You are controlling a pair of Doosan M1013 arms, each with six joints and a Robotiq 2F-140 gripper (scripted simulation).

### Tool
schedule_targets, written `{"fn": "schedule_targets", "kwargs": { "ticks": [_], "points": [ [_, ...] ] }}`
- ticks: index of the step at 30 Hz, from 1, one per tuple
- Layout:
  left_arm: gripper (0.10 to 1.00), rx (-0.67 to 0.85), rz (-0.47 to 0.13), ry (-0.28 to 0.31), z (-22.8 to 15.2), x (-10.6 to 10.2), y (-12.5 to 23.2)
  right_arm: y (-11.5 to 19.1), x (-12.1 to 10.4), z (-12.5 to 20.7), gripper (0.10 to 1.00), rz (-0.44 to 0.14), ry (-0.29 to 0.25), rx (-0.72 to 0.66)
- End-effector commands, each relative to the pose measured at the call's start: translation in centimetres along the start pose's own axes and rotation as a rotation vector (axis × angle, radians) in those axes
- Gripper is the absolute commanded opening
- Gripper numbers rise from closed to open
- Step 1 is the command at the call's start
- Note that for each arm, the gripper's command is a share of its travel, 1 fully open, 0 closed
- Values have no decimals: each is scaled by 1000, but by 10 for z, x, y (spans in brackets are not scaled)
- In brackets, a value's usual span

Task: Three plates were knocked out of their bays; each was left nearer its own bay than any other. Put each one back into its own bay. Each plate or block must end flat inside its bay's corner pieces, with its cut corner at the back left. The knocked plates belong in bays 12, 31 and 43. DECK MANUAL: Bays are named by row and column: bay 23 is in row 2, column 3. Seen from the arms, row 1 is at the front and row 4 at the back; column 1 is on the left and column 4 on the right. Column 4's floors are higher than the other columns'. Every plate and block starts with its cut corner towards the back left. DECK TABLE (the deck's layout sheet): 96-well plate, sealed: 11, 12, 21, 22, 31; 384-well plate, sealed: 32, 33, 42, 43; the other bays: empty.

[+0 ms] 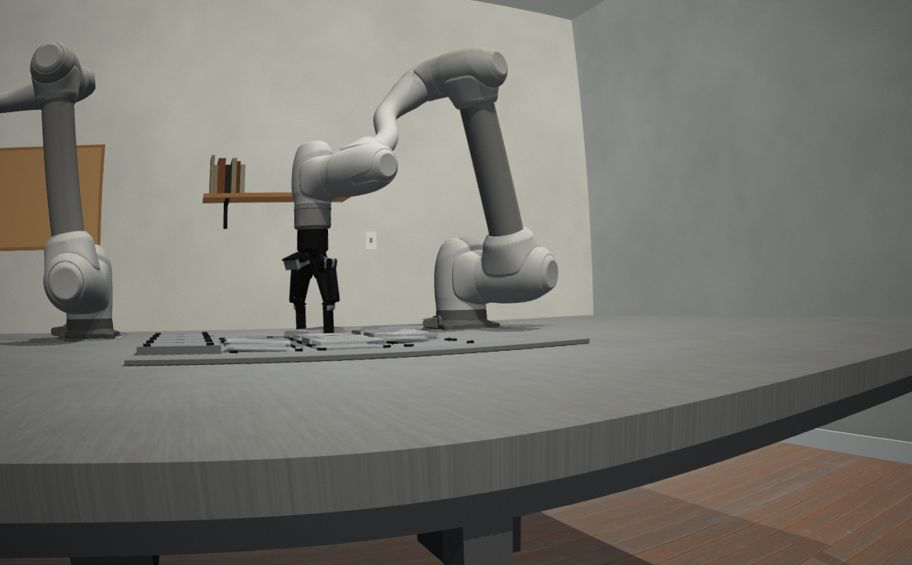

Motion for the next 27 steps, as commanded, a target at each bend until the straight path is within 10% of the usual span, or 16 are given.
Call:
{"fn": "schedule_targets", "kwargs": {
  "ticks": [1,27],
  "points": [
    [99,0,1,0,0,1,0,0,1,0,1000,1,-1,0],
    [99,0,1,0,0,16,0,0,1,0,1000,1,-1,0]
  ]
}}
Point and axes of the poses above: on each arm, the point where the finger pads meet when closed, its own x axis back along the fingers, its own z axis across the jaws, y = z × x, the point moved 6 cm from there along x, back along the fingers, and after that the axes turned 5 degrees about -x, right-handed, at the moved point
